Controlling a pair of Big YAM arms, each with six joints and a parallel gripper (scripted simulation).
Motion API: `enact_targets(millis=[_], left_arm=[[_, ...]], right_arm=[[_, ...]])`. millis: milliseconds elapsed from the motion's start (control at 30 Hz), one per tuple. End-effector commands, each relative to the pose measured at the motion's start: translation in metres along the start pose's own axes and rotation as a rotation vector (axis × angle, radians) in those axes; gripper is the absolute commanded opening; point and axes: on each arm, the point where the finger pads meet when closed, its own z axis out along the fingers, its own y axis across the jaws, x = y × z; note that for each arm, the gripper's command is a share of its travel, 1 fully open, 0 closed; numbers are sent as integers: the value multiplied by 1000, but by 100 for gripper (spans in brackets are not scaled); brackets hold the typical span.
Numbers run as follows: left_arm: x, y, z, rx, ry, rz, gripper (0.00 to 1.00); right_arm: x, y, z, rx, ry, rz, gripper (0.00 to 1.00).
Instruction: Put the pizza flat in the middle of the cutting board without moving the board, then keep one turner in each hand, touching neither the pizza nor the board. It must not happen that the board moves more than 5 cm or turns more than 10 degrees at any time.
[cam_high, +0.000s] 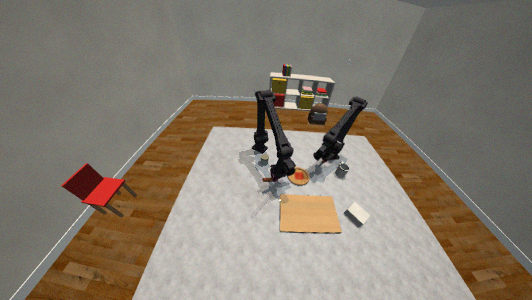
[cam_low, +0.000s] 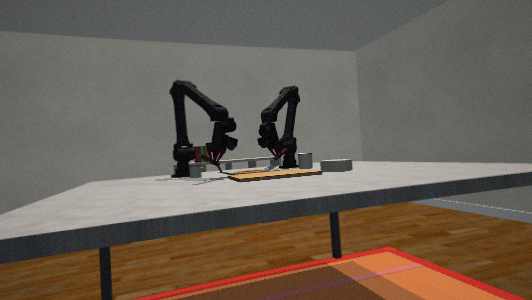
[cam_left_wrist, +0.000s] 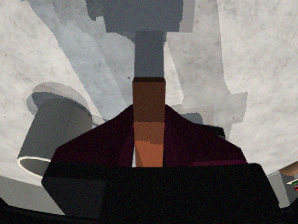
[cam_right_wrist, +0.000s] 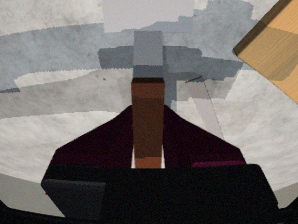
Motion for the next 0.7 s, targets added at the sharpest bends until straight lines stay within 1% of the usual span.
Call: enact_targets(millis=[0,200,667], left_arm=[[-9,2,-13,-14,-51,-1,6],[-9,3,-13,-11,-42,-2,6],[-8,1,-12,-13,-48,-1,6]], right_arm=[[-6,0,-10,10,-4,13,6],[-10,-3,-12,14,-5,14,6],[-29,2,-3,-20,-7,-8,6]])
